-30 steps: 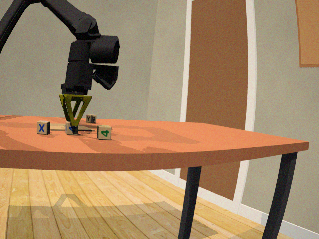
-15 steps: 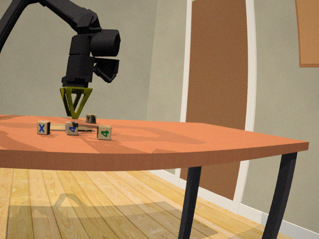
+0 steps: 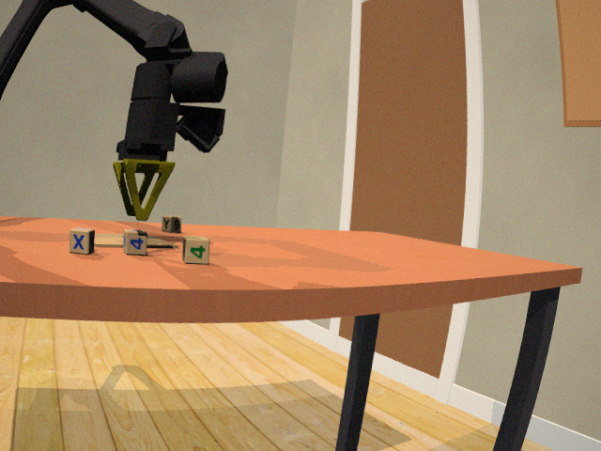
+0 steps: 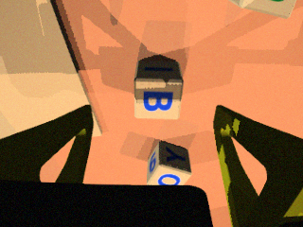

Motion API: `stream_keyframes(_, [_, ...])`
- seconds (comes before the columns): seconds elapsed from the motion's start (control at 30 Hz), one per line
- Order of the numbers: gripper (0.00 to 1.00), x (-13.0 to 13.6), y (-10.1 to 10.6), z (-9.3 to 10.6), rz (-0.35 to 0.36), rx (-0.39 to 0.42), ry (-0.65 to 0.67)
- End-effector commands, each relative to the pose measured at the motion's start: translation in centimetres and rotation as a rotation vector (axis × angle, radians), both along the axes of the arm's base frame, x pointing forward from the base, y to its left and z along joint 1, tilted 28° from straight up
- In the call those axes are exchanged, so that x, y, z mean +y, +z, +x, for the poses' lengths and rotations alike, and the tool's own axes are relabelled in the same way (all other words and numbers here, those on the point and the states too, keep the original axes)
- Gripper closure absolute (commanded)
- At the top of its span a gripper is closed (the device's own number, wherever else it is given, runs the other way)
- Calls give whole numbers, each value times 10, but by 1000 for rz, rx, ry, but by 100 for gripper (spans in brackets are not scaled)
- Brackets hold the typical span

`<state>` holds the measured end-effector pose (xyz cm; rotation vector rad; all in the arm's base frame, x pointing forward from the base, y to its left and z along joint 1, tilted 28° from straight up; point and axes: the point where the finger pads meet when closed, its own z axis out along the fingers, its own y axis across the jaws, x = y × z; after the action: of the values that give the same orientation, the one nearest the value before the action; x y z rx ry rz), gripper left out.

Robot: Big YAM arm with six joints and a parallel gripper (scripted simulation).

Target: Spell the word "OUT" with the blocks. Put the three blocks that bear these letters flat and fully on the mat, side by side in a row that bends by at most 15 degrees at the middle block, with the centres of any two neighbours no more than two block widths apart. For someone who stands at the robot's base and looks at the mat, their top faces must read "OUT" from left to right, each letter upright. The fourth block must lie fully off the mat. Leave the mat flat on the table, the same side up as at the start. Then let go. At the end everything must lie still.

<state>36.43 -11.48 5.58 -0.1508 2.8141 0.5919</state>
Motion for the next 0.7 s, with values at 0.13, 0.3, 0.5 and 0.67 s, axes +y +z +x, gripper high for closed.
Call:
stream_keyframes(0.13, [26,-22,29,15,-35,-66,-14])
stream_keyframes(0.3, [26,-24,34,14,-36,-66,-14])
stream_keyframes(0.5, [26,-30,48,10,-38,-66,-14])
stream_keyframes(0.67, [26,-35,60,6,-39,-66,-14])
